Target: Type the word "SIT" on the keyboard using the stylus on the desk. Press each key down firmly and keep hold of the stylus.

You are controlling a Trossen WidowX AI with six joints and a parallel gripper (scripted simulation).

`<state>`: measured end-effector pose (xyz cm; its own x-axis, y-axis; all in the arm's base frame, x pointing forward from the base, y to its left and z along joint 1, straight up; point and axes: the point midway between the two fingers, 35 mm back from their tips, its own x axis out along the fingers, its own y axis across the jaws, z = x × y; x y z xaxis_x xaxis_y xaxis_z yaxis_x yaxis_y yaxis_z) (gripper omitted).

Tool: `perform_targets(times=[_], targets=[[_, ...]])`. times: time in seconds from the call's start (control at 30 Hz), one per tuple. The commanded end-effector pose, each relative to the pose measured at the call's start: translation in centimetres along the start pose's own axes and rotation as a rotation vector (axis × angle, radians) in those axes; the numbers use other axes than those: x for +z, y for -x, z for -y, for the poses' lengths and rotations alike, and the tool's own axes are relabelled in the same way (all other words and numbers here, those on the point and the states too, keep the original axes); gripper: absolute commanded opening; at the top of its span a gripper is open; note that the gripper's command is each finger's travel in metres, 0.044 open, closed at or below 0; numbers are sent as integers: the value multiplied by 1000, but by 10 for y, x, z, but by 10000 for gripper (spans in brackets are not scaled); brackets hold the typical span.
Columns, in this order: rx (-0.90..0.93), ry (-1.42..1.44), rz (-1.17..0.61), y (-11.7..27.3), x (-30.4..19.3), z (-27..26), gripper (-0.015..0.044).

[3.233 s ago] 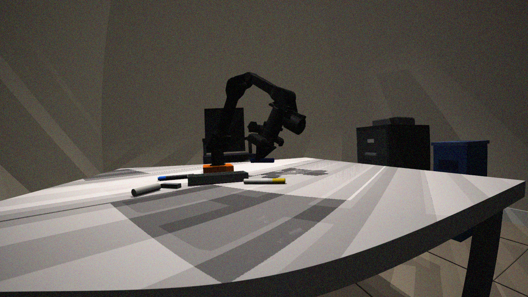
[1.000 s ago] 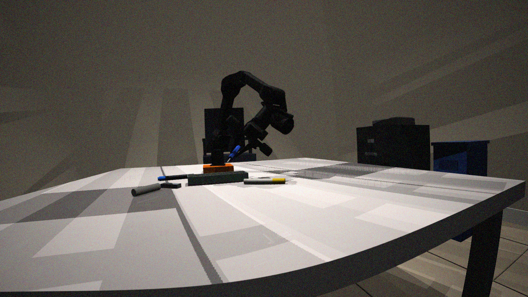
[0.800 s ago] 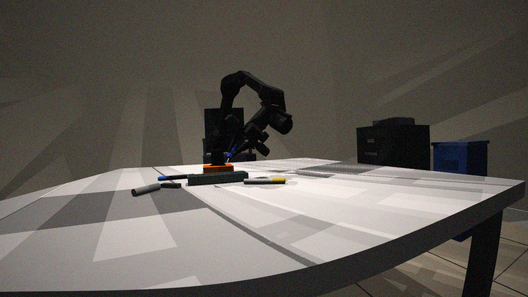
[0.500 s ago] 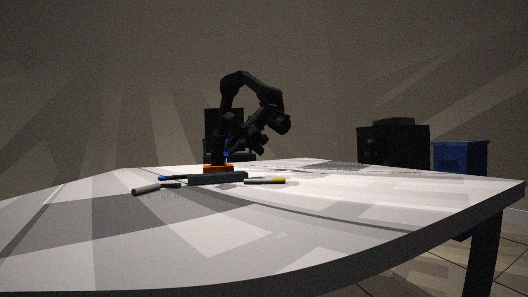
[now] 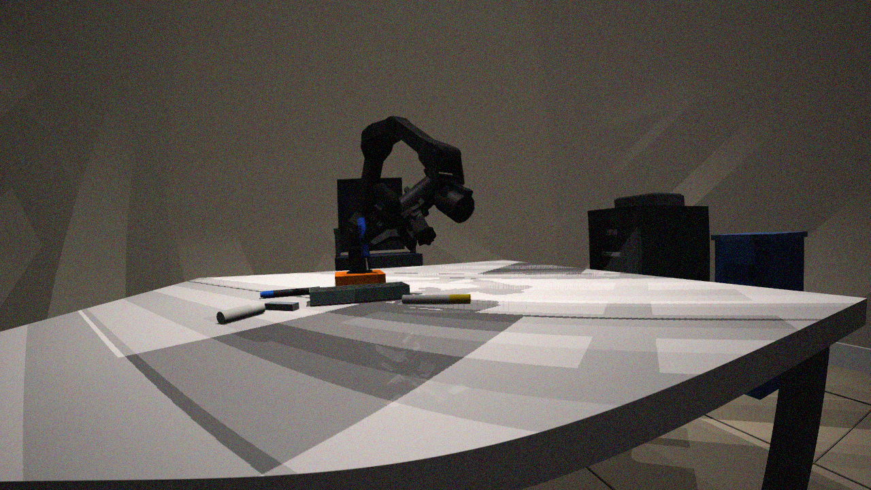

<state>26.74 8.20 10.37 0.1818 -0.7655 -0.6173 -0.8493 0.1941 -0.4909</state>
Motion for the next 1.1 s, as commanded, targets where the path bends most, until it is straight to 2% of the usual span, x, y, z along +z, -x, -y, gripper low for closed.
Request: perform_targets(times=[0.0,0.53,1.07], targets=[[-21,120,-17,-4,-4,3,0],[-96,659,-100,-10,-16,20,0],[-98,682,-104,-31,5,4,0]])
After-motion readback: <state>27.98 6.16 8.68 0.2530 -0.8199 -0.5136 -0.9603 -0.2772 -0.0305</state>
